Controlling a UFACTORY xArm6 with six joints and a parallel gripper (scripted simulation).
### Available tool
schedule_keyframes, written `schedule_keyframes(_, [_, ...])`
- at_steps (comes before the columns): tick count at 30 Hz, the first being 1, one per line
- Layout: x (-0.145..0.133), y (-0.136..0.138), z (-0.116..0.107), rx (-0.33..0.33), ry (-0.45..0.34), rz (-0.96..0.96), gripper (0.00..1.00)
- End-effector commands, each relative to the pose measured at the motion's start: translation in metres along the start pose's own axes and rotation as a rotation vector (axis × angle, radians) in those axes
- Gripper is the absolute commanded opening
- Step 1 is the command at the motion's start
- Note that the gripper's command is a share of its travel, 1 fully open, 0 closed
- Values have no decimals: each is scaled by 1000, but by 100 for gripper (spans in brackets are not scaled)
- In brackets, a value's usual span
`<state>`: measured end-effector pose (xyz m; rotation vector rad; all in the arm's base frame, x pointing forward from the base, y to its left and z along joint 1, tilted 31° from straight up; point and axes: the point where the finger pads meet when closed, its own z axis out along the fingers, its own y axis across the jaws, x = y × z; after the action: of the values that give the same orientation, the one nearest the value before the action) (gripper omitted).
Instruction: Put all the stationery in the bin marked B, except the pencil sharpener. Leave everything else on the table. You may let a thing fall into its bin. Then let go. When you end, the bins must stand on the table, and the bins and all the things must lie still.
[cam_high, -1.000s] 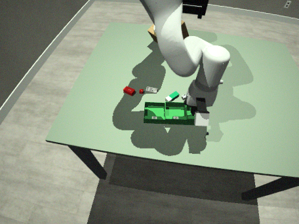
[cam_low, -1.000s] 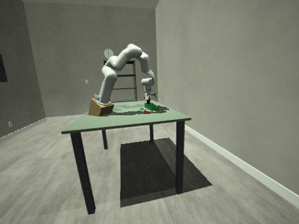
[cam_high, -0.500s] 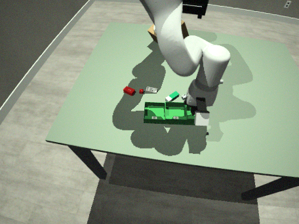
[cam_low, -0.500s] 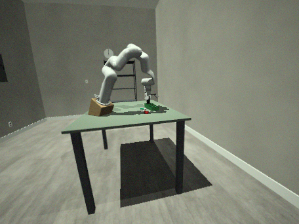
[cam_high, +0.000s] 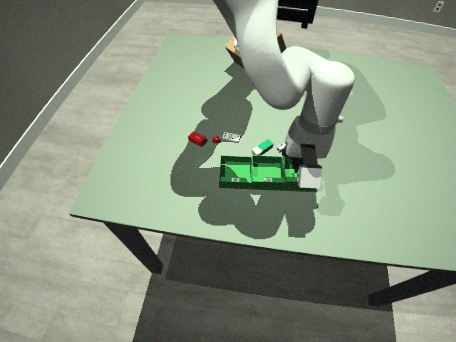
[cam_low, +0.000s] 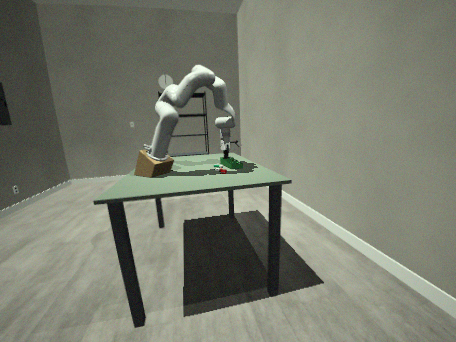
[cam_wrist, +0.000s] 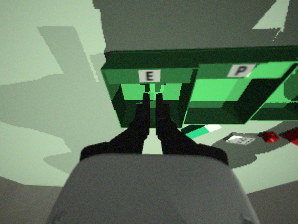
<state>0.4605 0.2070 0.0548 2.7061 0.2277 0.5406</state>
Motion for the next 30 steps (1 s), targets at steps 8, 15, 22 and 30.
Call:
schedule_keyframes(8, [1, 0, -20, 2, 3, 1, 7])
schedule_keyframes(15, [1, 0, -43, 2, 3, 1, 7])
schedule_keyframes(22, [1, 0, -51, 2, 3, 1, 7])
schedule_keyframes(30, [1, 0, -110, 2, 3, 1, 7])
